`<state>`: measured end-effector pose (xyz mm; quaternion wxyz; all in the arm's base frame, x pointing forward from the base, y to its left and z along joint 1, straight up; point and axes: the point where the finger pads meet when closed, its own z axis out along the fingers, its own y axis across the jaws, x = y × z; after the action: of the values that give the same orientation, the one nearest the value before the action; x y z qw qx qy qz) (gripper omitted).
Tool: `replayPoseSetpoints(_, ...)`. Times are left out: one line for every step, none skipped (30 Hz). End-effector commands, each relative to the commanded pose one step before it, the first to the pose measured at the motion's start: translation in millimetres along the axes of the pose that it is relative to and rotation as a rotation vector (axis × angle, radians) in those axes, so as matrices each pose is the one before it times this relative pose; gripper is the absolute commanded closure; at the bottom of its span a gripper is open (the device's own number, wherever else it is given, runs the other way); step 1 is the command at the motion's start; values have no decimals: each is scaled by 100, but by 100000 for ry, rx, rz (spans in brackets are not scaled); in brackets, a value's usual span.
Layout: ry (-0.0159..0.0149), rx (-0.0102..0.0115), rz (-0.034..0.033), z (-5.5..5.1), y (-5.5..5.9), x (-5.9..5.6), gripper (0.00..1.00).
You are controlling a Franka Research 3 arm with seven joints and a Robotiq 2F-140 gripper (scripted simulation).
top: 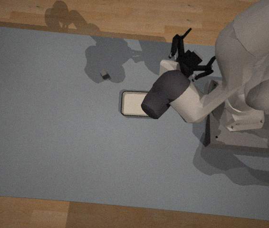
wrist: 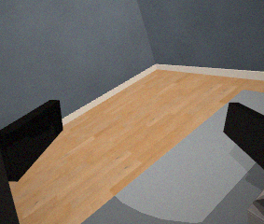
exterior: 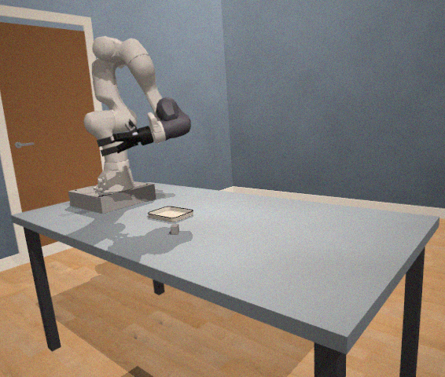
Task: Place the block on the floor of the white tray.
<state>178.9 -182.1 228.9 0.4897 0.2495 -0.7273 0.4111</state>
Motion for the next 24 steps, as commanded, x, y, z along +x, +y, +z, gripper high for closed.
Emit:
replayPoseSetpoints(-4, 0, 7, -2, -3, 2, 0)
replayPoseSetpoints(0, 0, 0, 0, 0, 0, 0)
replayPoseSetpoints(0, 0, 0, 0, 0, 0, 0)
replayPoseSetpoints(0, 0, 0, 0, 0, 0, 0)
replayPoseSetpoints(0, 0, 0, 0, 0, 0, 0)
replayPoseSetpoints(0, 0, 0, 0, 0, 0, 0)
replayPoseSetpoints(0, 0, 0, 0, 0, 0, 0)
replayPoseSetpoints(0, 0, 0, 0, 0, 0, 0)
replayPoseSetpoints(0, 0, 0, 0, 0, 0, 0)
replayPoseSetpoints(0, 0, 0, 0, 0, 0, 0)
replayPoseSetpoints(0, 0, 0, 0, 0, 0, 0)
replayPoseSetpoints(0, 0, 0, 0, 0, 0, 0)
replayPoseSetpoints(0, 0, 0, 0, 0, 0, 0)
replayPoseSetpoints(0, 0, 0, 0, 0, 0, 0)
replayPoseSetpoints(0, 0, 0, 0, 0, 0, 0)
replayPoseSetpoints(0, 0, 0, 0, 0, 0, 0)
replayPoseSetpoints(0, 0, 0, 0, 0, 0, 0)
replayPoseSetpoints(-15, -29, 27, -4, -5, -8, 62)
replayPoseSetpoints(-97, -195, 181, -29, -31, -51, 62)
replayPoseSetpoints(-243, -497, 462, -73, -79, -129, 62)
replayPoseSetpoints(-432, -906, 845, -128, -144, -234, 62)
replayPoseSetpoints(-637, -1397, 1311, -188, -223, -362, 62)
replayPoseSetpoints(-831, -1948, 1844, -243, -311, -506, 62)
replayPoseSetpoints(-987, -2537, 2433, -284, -406, -662, 62)
